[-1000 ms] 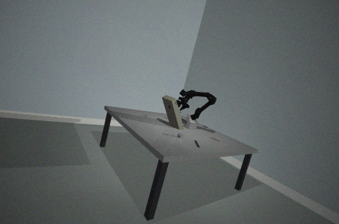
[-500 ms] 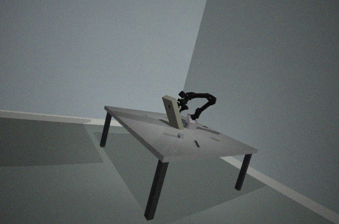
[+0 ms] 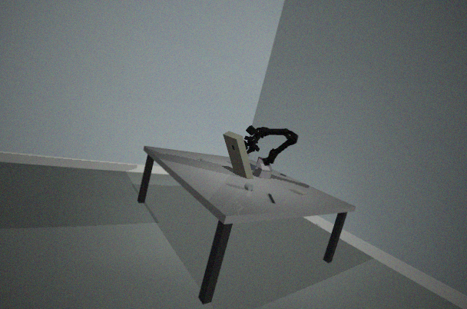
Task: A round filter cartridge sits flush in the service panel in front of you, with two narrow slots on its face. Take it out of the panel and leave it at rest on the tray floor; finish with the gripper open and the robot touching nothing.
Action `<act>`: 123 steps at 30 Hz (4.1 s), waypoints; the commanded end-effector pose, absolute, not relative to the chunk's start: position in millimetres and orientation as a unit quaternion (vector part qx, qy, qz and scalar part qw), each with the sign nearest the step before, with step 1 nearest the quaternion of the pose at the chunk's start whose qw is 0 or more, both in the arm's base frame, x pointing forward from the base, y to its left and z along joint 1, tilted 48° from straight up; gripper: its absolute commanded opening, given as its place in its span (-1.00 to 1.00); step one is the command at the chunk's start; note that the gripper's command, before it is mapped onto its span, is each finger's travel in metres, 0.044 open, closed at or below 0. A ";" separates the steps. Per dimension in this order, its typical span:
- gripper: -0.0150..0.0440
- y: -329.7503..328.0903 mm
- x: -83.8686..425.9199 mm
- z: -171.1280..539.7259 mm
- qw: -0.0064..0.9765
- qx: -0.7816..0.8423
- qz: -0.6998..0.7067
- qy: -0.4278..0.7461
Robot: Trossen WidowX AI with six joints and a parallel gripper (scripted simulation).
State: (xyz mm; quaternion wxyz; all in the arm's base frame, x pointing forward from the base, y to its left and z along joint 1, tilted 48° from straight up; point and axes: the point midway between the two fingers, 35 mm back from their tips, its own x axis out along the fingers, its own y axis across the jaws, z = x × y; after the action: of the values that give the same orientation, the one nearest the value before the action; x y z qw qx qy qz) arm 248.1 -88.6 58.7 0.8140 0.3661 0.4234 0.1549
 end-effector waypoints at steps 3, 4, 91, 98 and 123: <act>-0.02 -89.1 248.1 58.6 0.815 0.364 0.155 0.424; -0.11 -89.1 248.1 58.6 0.815 0.364 0.155 0.424; -0.49 -288.4 39.6 -95.9 0.516 0.578 -0.345 0.530; -0.49 -262.7 -6.1 -133.0 0.456 0.589 -0.407 0.528; -0.49 -167.8 -67.4 -207.0 0.336 0.604 -0.504 0.518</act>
State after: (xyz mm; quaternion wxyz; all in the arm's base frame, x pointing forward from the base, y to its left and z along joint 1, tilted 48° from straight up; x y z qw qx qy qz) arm -68.2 -177.6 -200.5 0.3370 0.6040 0.5152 -0.5061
